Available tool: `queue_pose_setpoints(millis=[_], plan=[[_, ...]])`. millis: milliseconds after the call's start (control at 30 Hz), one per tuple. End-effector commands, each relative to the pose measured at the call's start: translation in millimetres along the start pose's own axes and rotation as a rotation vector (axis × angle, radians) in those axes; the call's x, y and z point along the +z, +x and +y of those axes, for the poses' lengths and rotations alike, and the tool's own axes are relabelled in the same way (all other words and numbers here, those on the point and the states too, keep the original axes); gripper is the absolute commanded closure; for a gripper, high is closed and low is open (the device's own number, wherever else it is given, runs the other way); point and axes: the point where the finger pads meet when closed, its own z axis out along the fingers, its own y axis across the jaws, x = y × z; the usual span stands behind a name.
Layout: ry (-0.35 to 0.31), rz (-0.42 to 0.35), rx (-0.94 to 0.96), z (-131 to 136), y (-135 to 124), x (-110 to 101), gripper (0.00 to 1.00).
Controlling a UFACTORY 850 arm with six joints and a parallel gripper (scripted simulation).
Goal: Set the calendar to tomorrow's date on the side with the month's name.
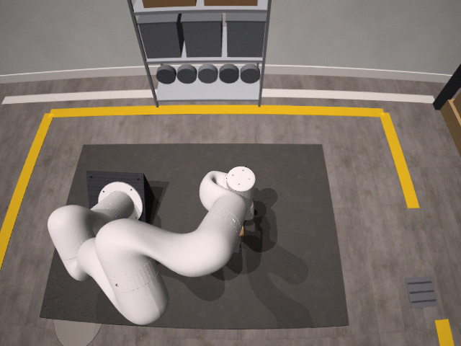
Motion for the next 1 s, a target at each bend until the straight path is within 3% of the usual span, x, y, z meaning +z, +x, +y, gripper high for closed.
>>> queue_pose_setpoints(millis=[0, 433, 967], plan=[[-0.002, 0.0, -0.002, 0.8, 0.1, -0.9, 0.71], [-0.002, 0.0, -0.102, 3.4, 1.4, -0.8, 0.71], [-0.002, -0.001, -0.54, 15.0, 7.0, -0.4, 0.71]])
